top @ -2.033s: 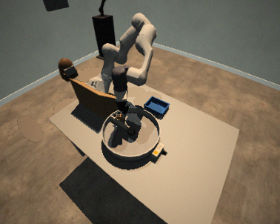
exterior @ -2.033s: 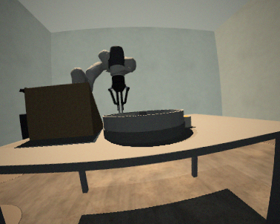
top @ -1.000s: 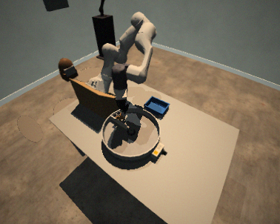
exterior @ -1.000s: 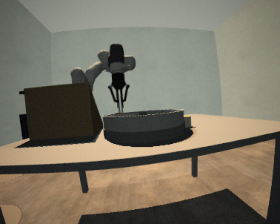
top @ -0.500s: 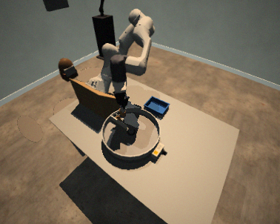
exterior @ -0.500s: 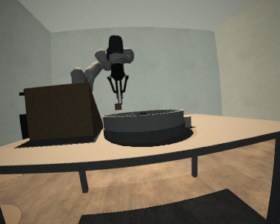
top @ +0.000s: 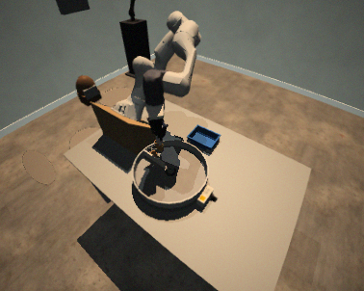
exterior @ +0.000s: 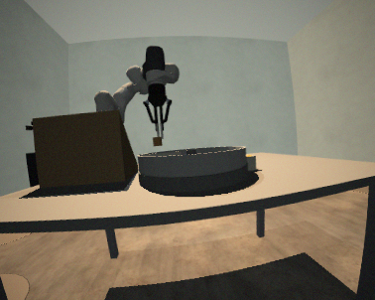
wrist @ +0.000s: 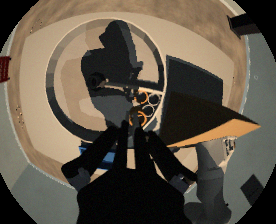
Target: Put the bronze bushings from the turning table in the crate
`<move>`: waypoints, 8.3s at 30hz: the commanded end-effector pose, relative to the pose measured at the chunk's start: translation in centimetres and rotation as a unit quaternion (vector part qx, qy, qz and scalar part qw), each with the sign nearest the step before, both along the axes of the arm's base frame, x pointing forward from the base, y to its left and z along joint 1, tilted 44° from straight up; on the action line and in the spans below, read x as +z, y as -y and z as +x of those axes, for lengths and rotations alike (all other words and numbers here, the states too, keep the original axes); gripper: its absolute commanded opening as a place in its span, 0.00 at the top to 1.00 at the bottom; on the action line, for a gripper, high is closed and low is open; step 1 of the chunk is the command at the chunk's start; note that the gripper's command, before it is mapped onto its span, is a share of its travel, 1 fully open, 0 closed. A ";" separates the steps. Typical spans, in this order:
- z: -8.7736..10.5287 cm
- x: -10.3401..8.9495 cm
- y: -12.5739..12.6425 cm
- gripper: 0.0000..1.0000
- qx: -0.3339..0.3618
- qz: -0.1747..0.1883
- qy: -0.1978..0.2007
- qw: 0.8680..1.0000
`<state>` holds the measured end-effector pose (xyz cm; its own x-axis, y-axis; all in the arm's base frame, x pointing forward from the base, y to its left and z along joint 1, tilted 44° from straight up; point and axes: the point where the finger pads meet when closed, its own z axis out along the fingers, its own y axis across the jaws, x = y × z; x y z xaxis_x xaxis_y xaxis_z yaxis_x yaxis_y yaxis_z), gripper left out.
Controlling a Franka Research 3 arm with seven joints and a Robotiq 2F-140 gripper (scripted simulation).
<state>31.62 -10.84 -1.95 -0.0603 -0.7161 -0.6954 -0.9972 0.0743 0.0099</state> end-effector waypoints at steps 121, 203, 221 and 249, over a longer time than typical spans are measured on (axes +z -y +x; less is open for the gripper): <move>15.6 20.9 -20.9 1.00 -0.002 0.000 -0.003 1.000; 15.9 15.6 -25.9 1.00 -0.002 0.000 -0.003 1.000; 15.9 15.6 -25.9 1.00 -0.002 0.000 -0.003 1.000; 16.1 13.7 -27.8 1.00 -0.002 0.000 -0.003 1.000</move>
